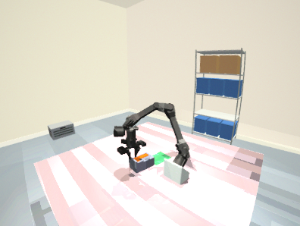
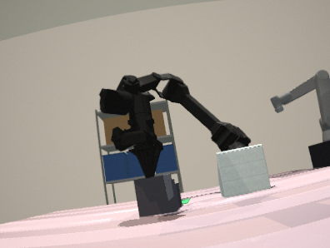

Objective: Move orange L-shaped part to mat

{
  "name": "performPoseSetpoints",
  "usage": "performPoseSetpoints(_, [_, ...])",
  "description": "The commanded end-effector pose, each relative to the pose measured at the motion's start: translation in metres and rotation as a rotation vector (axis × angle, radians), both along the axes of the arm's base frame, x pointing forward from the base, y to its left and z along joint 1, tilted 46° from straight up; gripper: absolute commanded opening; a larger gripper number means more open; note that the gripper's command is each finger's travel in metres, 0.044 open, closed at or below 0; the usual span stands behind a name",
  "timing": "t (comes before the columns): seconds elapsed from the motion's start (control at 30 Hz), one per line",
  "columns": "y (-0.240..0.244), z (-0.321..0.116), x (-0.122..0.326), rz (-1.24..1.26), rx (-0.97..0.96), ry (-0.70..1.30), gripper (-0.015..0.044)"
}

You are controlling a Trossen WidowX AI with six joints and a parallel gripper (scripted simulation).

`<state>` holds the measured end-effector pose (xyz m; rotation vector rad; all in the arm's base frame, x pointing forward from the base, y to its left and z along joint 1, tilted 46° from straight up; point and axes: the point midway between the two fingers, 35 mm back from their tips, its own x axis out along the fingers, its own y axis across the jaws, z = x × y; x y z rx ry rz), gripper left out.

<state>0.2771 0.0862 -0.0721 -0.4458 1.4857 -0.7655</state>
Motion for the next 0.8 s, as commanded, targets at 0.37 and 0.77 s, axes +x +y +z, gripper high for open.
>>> performPoseSetpoints(0.37, [-0.017, -0.017, -0.004, 0.004, -0.008, 0.006, 0.0180])
performPoseSetpoints(0.77, [-0.032, -0.031, -0.006, 0.004, -0.009, 0.006, 0.0180])
